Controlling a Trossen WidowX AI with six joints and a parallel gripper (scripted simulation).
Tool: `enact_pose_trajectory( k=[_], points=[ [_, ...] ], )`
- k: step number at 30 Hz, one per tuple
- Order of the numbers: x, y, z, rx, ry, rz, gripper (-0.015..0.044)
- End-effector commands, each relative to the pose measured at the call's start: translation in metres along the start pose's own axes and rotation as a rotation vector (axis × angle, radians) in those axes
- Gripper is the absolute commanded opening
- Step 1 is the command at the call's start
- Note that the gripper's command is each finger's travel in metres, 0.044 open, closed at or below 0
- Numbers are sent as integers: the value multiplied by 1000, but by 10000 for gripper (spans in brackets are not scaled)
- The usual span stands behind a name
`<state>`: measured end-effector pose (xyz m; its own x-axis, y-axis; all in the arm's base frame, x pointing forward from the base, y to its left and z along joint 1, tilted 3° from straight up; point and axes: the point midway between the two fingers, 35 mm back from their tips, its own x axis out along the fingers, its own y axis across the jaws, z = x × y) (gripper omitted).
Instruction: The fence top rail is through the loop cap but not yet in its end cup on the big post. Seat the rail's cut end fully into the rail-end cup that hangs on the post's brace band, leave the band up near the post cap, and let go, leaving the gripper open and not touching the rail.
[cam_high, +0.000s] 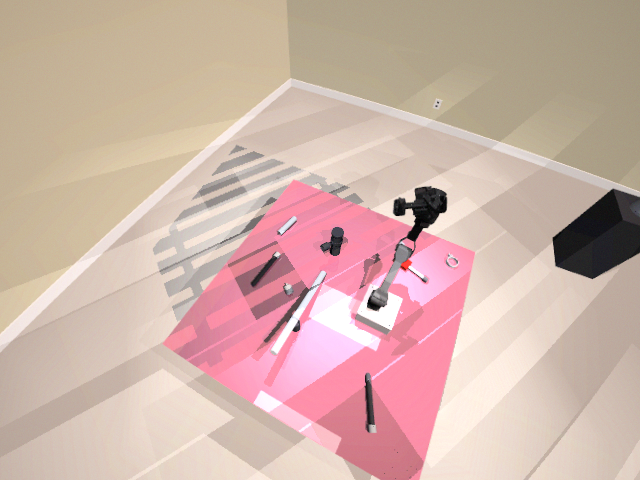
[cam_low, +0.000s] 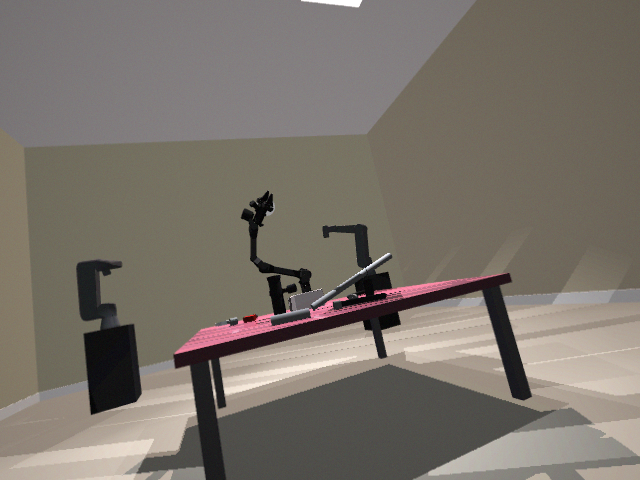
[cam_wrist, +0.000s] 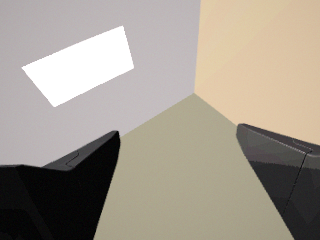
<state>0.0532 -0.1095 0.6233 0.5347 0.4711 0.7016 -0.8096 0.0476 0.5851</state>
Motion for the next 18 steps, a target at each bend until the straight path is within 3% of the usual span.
enact_pose_trajectory(
  k=[1, 10, 18],
  points=[
    [0, 0, -1, -4, 1, -2, 426],
    [35, -18, -91, -330, 120, -200, 440],
    [73, -86, -174, -626, 309, -432, 440]
  ],
)
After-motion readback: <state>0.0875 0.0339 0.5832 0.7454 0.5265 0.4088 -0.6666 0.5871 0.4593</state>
